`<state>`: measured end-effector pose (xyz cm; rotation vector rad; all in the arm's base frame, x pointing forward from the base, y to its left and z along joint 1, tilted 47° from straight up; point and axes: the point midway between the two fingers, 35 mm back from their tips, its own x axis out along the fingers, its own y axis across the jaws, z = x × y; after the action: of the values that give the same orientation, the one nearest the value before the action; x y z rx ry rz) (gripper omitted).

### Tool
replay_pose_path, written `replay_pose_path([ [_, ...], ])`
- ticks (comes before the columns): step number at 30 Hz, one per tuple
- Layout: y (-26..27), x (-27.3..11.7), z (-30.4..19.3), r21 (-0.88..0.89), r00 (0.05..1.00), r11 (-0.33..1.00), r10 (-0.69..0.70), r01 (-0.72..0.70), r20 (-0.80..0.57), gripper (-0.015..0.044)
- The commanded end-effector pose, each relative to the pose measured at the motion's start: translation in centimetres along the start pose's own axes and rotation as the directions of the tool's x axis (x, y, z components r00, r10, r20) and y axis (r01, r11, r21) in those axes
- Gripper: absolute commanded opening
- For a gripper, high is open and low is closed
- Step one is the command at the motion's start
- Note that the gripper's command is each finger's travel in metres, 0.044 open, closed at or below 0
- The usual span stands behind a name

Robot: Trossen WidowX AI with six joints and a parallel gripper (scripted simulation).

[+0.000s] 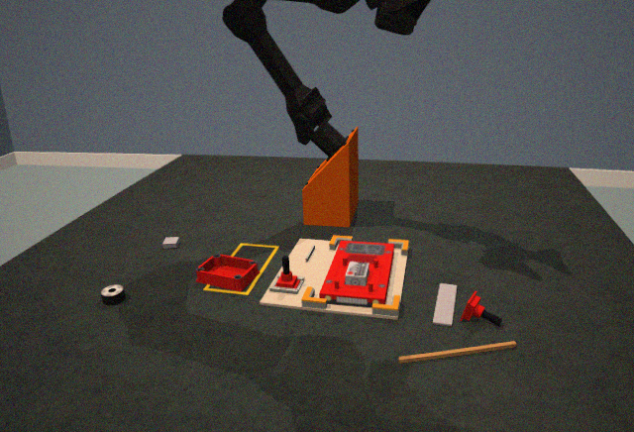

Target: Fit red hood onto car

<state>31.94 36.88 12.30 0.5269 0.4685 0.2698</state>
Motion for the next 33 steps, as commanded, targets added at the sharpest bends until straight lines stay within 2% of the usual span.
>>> replay_pose_path([
  [1, -3.7, 1.4, 2.8, -0.179, 0.991, 0.975, -0.129, 0.131, 0.025, 0.0440],
  [5, -8.3, 2.6, 5.4, -0.380, 0.960, 0.885, -0.277, 0.269, 0.036, 0.0440],
  [9, -13.1, 3.0, 7.9, -0.563, 0.907, 0.739, -0.420, 0.369, 0.042, 0.0440],
  [16, -21.5, 1.8, 12.1, -0.822, 0.761, 0.415, -0.648, 0.389, 0.032, 0.0440],
  [20, -26.3, 0.2, 14.2, -0.925, 0.650, 0.238, -0.760, 0.296, 0.013, 0.0440],
  [25, -31.9, -2.9, 16.5, -0.993, 0.491, 0.078, -0.871, 0.086, -0.026, 0.0440],
  [29, -35.9, -6.0, 17.9, -0.991, 0.352, 0.025, -0.933, -0.129, -0.069, 0.0440],
  [33, -39.4, -9.6, 19.0, -0.933, 0.209, 0.040, -0.970, -0.357, -0.121, 0.0440],
])
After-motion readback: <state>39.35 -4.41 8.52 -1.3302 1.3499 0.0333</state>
